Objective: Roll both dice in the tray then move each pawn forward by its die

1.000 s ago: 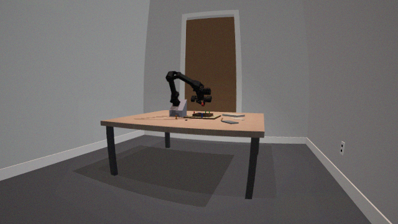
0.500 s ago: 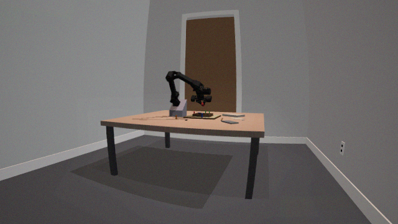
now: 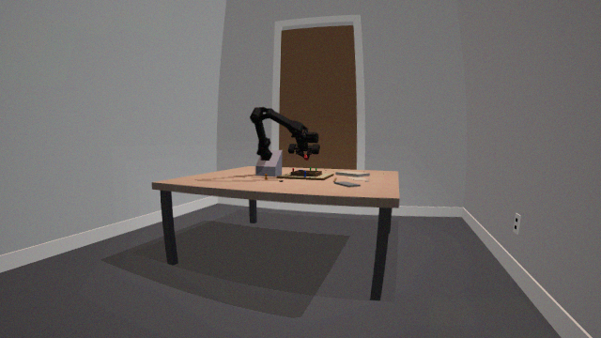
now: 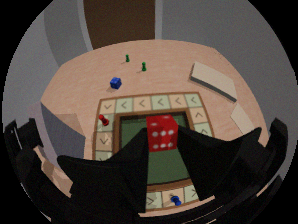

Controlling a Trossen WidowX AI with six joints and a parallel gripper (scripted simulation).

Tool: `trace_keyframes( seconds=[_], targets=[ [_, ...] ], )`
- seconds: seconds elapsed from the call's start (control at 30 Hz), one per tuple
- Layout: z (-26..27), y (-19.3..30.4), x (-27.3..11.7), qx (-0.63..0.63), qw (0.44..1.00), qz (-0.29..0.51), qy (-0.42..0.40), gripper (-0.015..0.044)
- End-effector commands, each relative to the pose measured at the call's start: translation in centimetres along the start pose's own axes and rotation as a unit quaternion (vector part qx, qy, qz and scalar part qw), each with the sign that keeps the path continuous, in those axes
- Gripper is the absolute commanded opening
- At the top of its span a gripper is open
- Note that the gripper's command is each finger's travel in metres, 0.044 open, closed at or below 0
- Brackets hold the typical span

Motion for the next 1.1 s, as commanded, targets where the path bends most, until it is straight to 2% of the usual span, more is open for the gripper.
trace_keyframes(
  seconds=[0.0, 0.83, 1.07],
  targets=[
    [-0.10, -0.11, -0.13, -0.003, 1.000, -0.003, 0.002, 0.0000],
    [0.00, 0.00, -0.01, 0.000, 1.000, 0.000, 0.000, 0.0000],
    [0.00, 0.00, -0.01, 0.000, 1.000, 0.000, 0.000, 0.0184]
  ],
)
Point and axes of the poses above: the point midway between the two fingers, 35 mm back from their tips, its own x axis out along the fingers, its own z axis across the jaws, y = z × x, the point moved 5 cm from there along -x, back along the fingers, and after that the axes turned 8 degrees about x, right-handed, at the moved point
